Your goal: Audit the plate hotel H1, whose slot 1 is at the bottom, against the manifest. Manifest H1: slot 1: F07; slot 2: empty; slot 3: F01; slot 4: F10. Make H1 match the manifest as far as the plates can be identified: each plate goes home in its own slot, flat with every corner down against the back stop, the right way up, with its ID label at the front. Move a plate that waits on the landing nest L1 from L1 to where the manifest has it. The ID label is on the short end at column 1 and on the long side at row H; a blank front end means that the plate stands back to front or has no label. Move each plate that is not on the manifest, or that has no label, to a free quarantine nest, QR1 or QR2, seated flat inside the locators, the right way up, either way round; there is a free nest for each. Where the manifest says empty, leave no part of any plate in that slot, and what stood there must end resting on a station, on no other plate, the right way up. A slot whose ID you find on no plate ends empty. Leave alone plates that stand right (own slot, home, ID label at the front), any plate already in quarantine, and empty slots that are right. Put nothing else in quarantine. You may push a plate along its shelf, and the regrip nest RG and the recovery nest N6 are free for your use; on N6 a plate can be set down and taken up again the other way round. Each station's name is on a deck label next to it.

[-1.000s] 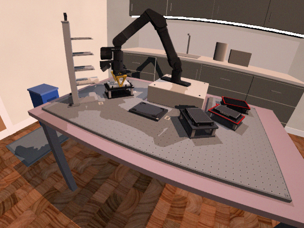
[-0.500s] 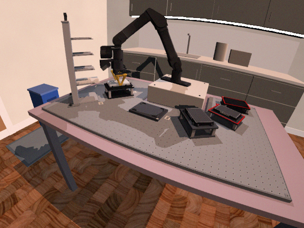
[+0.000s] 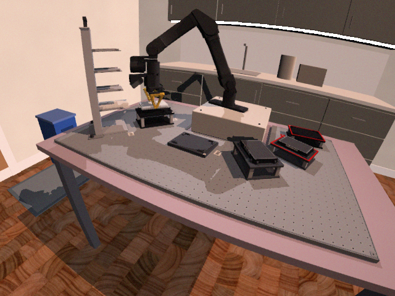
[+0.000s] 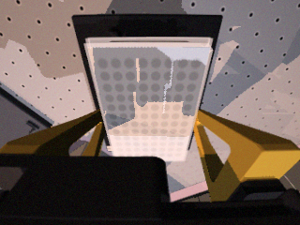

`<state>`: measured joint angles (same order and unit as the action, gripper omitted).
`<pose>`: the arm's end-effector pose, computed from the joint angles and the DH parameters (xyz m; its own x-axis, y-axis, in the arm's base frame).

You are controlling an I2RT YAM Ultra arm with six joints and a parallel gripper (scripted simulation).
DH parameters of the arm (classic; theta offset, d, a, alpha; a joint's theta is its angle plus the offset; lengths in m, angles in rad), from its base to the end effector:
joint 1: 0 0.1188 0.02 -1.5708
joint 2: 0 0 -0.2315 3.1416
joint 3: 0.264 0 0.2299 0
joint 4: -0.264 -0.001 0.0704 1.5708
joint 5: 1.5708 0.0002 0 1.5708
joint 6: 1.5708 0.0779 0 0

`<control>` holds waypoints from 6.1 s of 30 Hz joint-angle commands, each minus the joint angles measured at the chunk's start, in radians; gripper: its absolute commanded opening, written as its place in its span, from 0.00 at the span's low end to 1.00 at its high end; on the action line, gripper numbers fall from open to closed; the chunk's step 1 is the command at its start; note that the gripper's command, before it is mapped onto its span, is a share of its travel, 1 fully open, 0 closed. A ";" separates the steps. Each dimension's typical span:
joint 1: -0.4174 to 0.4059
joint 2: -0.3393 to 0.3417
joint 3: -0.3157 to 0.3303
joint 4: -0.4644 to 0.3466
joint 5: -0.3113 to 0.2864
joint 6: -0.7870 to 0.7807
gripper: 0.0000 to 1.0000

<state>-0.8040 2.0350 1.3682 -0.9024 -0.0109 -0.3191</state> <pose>0.2339 -0.2401 0.0874 -0.8847 0.4661 -0.0049 0.4661 0.8847 0.0098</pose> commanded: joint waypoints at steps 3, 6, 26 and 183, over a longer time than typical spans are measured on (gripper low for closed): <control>0.000 -0.017 0.015 -0.028 -0.001 0.001 0.86; 0.000 -0.021 0.021 -0.039 -0.001 0.001 0.86; 0.000 -0.045 0.062 -0.104 -0.001 0.001 0.86; 0.519 -0.222 0.354 -0.567 -0.003 -0.713 0.86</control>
<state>-0.2901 1.8282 1.7184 -1.4738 -0.0132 -1.0035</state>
